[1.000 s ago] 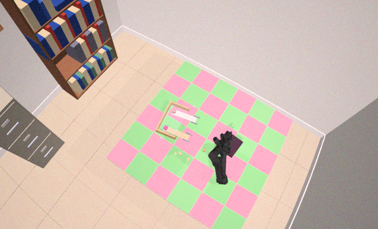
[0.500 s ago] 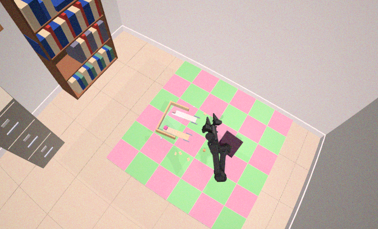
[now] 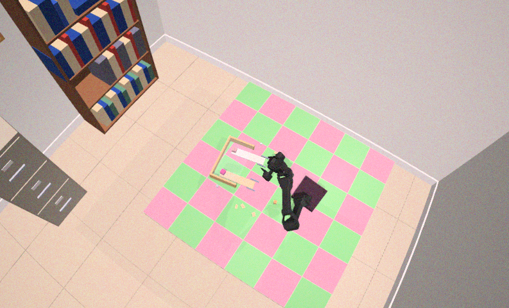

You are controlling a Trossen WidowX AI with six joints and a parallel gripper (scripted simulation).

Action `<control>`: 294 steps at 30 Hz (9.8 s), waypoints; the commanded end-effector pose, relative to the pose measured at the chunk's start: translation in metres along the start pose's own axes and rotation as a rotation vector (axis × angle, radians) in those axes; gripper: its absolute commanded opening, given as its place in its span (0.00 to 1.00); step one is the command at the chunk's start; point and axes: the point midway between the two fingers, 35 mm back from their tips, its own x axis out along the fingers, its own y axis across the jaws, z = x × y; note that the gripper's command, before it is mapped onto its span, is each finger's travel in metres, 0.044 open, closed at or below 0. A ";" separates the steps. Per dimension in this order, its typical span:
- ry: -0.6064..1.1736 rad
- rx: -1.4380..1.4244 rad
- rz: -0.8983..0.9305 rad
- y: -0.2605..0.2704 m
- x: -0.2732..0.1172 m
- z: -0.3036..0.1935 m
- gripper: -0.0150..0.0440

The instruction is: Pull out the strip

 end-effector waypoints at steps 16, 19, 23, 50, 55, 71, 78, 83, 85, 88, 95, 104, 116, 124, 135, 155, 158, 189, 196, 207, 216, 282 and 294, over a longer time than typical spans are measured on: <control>0.036 0.124 0.135 0.011 0.009 -0.007 0.93; 0.036 0.124 0.135 0.011 0.009 -0.007 0.93; 0.105 0.111 0.120 0.001 0.024 0.001 0.75; 0.954 -0.127 0.282 -0.067 0.160 -0.056 0.25; 0.954 -0.127 0.282 -0.067 0.160 -0.056 0.25; 0.953 -0.128 0.281 -0.063 0.174 -0.074 0.25; 0.953 -0.128 0.281 -0.061 0.181 -0.084 0.25; 0.953 -0.127 0.282 -0.059 0.185 -0.091 0.25; 0.953 -0.127 0.282 -0.058 0.186 -0.093 0.25; 0.953 -0.127 0.282 -0.057 0.189 -0.098 0.25; 0.953 -0.127 0.283 -0.054 0.194 -0.107 0.25; 0.953 -0.127 0.284 -0.052 0.197 -0.114 0.25; 0.953 -0.127 0.284 -0.053 0.197 -0.114 0.25; 0.952 -0.127 0.284 -0.053 0.198 -0.114 0.25; 0.952 -0.126 0.284 -0.052 0.198 -0.115 0.25; 0.952 -0.126 0.284 -0.053 0.199 -0.117 0.25; 0.953 -0.126 0.284 -0.054 0.196 -0.119 0.25; 0.954 -0.125 0.283 -0.063 0.159 -0.148 0.25; 0.955 -0.125 0.283 -0.066 0.151 -0.155 0.25; 0.955 -0.125 0.282 -0.069 0.138 -0.165 0.25; 0.956 -0.125 0.282 -0.072 0.127 -0.173 0.25; 0.954 -0.125 0.276 -0.099 0.045 -0.188 0.25; 0.951 -0.179 0.308 -0.093 0.060 -0.167 0.52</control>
